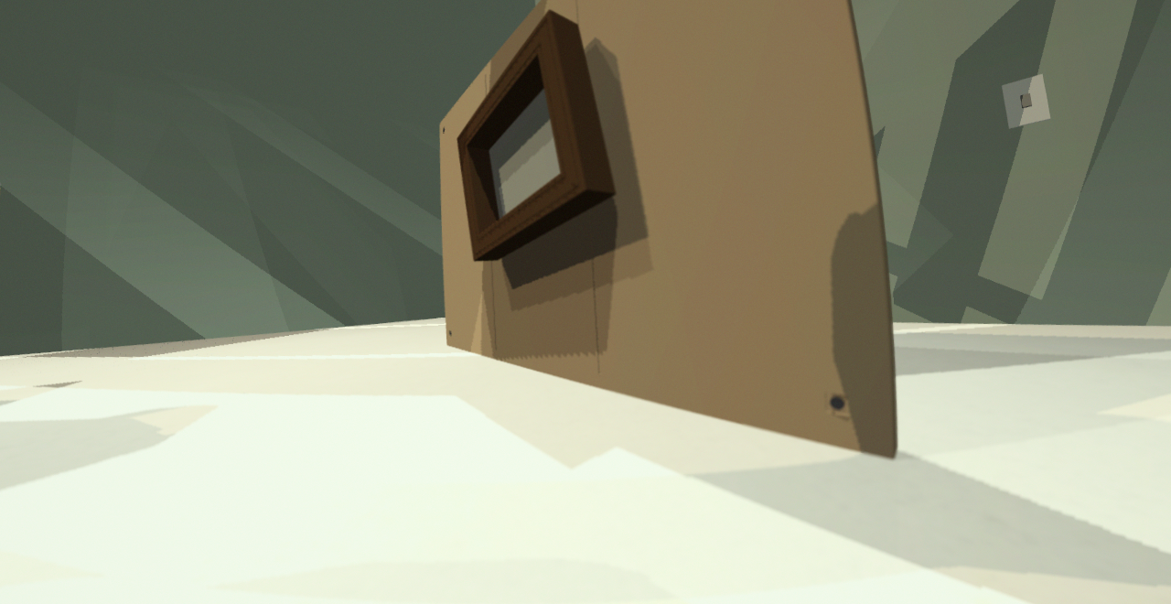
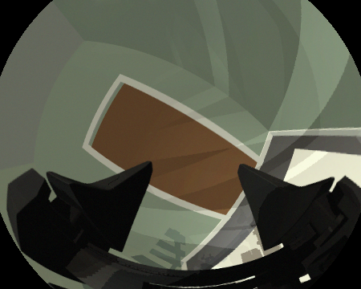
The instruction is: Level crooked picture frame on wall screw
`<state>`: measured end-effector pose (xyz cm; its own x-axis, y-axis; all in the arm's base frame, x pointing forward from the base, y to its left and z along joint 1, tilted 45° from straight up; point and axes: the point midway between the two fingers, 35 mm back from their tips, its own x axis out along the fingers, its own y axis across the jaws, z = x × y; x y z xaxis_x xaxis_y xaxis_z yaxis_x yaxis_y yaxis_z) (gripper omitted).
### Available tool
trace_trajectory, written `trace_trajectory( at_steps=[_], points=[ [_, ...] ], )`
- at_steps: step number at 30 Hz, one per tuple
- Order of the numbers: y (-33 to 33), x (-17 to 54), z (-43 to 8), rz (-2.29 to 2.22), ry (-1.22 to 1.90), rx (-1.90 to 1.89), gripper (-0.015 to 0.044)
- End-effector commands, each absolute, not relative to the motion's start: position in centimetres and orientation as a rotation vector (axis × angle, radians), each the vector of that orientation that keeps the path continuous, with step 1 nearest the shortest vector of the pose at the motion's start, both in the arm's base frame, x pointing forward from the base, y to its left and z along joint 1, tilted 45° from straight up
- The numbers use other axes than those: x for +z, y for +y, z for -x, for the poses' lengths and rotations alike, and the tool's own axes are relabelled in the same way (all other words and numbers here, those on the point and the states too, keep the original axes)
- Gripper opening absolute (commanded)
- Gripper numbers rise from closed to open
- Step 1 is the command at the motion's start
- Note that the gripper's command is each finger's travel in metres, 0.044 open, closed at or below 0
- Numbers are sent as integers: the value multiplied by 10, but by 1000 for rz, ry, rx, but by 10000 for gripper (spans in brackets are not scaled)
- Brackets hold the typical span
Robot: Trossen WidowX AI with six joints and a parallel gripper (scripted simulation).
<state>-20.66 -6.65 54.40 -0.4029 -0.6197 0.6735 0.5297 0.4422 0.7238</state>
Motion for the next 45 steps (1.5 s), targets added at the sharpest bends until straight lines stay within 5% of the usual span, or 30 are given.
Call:
trace_trajectory(
  at_steps=[1, 6, 19, 32, 45],
  points=[
    [-65, 544, 207, -75, -1546, -1259, 374],
    [-19, 533, 219, 115, -1587, -1500, 260],
    [120, 495, 190, 722, -1617, -2205, 260],
    [211, 452, 80, 1394, -1504, -2859, 260],
    [214, 403, -58, 2179, -1251, -3385, 260]
  ],
)
